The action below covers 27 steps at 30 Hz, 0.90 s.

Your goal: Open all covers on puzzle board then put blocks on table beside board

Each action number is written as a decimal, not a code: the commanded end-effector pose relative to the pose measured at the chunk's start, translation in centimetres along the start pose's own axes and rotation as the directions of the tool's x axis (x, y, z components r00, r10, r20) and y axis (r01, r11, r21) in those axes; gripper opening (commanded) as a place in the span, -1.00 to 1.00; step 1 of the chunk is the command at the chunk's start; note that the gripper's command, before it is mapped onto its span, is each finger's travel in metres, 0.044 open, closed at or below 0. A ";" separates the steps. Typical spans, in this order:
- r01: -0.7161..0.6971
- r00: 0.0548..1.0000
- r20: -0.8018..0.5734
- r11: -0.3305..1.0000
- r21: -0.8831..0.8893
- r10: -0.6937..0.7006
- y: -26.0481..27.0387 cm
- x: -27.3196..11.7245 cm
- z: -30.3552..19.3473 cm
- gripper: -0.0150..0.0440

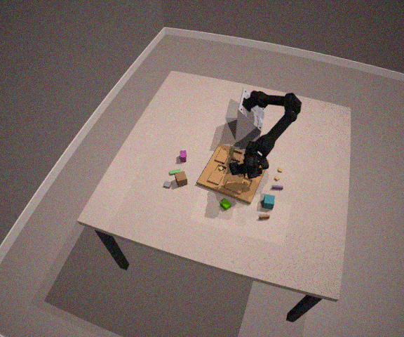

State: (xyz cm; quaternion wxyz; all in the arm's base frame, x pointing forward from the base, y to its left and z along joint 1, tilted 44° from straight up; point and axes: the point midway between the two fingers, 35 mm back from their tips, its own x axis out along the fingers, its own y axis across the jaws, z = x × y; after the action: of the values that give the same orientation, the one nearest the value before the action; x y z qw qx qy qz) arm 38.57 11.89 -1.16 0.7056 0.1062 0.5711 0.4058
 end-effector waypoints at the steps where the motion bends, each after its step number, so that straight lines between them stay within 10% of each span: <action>1: -0.004 1.000 0.002 0.997 -0.078 0.004 0.0 0.2 0.0 0.00; 27: -0.003 1.000 0.002 0.882 -0.471 0.004 0.0 1.1 0.0 0.00</action>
State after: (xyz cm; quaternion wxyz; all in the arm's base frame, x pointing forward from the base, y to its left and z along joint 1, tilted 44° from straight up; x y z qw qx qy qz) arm 38.60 12.57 -1.84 0.7121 -0.0458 0.4714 0.5183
